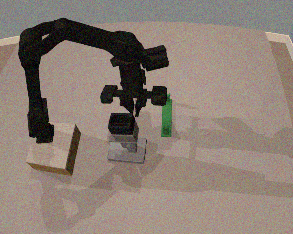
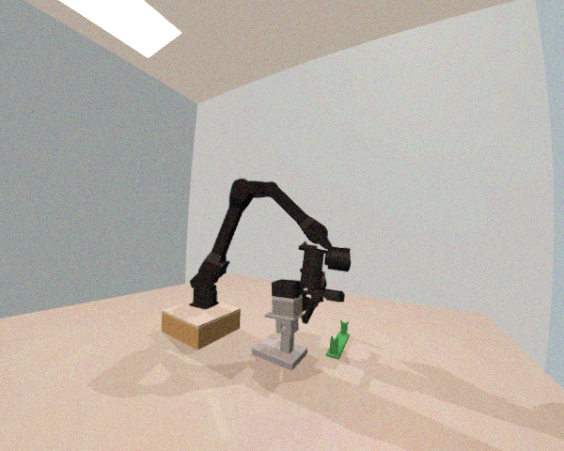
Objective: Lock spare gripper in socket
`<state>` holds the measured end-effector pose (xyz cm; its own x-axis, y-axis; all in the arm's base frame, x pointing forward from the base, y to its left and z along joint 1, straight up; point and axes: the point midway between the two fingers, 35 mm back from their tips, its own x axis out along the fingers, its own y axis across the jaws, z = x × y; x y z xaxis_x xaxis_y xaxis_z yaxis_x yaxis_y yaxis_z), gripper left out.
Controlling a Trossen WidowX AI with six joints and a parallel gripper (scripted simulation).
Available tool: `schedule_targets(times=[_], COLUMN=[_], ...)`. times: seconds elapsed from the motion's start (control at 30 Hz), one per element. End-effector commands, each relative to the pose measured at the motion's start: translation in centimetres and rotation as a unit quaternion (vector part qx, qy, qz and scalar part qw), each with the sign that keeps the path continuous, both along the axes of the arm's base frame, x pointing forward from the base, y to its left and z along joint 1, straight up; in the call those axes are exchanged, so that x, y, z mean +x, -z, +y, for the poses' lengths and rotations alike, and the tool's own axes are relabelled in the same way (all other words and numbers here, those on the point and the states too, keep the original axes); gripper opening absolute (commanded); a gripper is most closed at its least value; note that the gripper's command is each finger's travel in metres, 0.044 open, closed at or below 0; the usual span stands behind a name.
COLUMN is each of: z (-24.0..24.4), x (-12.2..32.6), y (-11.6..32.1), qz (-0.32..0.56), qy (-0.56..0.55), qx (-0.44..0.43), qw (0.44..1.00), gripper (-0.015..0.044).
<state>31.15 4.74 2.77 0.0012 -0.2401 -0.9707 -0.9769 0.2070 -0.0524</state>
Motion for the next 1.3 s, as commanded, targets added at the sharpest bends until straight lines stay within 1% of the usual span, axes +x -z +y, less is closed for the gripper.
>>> schedule_targets(times=[0.0, 1.27], z=[-0.3, -1.9], x=[-0.2, -0.6], y=[0.1, 0.2], qz=[0.002, -0.010], qy=[-0.002, -0.002], qx=[-0.003, -0.004], qw=[1.000, 1.000], gripper=[0.0000, 0.0000])
